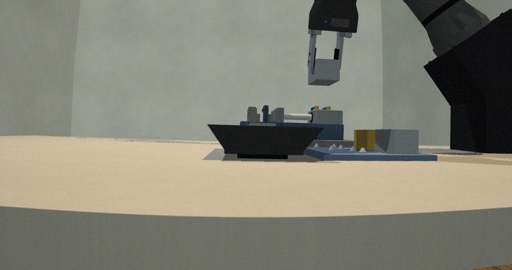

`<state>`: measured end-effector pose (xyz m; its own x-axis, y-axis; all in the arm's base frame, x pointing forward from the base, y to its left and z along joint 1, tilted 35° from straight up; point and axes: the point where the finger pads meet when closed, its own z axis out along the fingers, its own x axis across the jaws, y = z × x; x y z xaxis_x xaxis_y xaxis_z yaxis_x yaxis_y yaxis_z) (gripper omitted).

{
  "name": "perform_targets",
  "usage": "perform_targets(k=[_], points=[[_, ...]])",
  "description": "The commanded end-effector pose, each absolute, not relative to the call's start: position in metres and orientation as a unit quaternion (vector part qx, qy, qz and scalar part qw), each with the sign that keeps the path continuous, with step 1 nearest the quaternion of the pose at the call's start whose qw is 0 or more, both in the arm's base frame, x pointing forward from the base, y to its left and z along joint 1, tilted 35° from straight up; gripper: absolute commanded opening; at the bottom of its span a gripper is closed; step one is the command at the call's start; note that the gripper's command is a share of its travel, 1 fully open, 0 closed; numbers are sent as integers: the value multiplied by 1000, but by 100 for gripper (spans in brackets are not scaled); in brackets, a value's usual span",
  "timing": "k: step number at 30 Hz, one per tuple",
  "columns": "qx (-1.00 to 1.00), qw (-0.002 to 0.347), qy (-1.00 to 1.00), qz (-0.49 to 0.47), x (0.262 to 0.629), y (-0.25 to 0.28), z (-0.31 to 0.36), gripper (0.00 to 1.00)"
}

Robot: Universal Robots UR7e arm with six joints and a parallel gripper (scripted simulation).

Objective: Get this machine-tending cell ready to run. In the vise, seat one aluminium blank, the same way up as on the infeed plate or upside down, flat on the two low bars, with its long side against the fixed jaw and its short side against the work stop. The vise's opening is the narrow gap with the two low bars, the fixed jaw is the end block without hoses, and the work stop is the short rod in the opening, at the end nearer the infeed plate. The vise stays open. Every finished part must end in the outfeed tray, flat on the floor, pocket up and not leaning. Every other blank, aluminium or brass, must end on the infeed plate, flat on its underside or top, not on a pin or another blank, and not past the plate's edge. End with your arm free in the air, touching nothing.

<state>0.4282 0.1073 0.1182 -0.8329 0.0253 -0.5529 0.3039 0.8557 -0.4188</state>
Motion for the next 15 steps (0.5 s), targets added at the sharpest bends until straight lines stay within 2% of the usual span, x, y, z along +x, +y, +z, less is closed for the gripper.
perform_targets(k=[1, 15], points=[[89, 277, 923, -253, 429, 108, 119, 0], [89, 276, 923, -253, 430, 108, 118, 0]])
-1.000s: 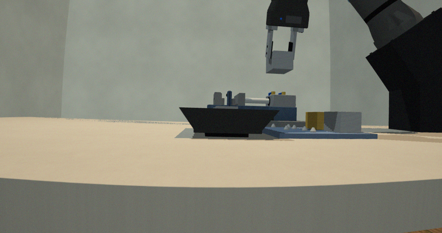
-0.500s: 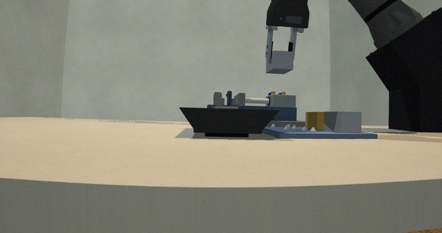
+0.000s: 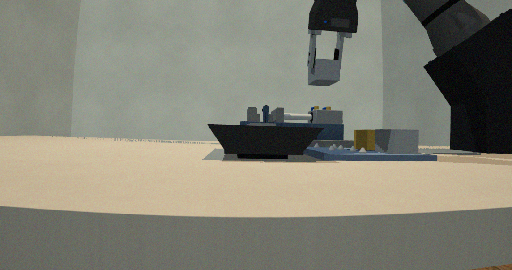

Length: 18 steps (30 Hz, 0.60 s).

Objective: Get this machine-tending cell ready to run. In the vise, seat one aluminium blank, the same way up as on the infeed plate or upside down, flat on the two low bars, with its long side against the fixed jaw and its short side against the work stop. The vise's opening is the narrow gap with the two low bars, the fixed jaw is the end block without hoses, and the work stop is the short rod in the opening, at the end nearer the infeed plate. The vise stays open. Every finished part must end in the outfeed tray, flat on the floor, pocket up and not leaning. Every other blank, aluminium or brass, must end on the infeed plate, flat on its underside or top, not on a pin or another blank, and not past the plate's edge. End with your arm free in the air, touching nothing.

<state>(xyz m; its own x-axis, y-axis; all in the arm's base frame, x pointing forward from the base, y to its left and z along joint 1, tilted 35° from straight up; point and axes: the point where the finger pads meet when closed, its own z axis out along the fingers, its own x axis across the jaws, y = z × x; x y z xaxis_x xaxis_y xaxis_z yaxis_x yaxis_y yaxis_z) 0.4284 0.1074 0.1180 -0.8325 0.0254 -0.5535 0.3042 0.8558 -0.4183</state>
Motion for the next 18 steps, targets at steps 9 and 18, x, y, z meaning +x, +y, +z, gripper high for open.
perform_targets(k=[9, 18], points=[[90, 276, 923, -253, 433, 106, 113, 0], [90, 276, 923, -253, 438, 105, 106, 0]])
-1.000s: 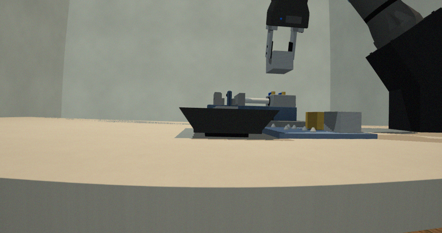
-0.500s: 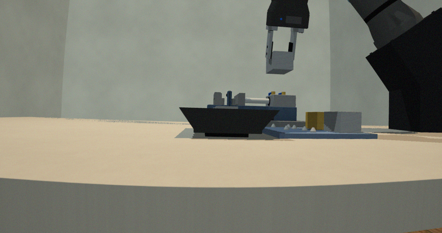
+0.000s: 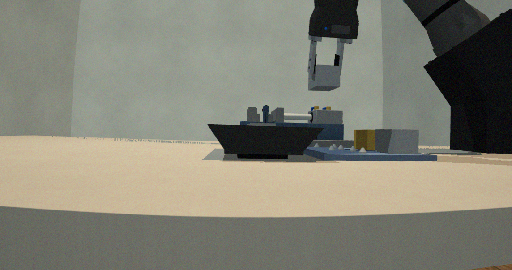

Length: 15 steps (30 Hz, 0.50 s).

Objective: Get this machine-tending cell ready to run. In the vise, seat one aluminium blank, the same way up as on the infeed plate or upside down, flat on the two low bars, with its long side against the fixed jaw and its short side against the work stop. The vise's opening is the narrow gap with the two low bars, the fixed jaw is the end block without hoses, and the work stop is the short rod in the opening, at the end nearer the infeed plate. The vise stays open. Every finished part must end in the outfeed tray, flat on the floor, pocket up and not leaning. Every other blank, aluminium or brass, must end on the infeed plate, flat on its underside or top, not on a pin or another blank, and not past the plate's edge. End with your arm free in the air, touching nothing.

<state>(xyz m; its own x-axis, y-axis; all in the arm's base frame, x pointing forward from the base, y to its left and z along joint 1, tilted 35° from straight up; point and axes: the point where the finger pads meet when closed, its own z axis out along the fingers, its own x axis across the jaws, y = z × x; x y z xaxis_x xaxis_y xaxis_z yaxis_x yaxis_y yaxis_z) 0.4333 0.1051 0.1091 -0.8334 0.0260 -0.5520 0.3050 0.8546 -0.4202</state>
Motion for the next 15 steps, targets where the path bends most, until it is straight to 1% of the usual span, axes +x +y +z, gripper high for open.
perform_targets(k=[1, 15], points=[[90, 276, 923, -253, 439, 104, 105, 0], [90, 277, 923, -253, 452, 101, 87, 0]])
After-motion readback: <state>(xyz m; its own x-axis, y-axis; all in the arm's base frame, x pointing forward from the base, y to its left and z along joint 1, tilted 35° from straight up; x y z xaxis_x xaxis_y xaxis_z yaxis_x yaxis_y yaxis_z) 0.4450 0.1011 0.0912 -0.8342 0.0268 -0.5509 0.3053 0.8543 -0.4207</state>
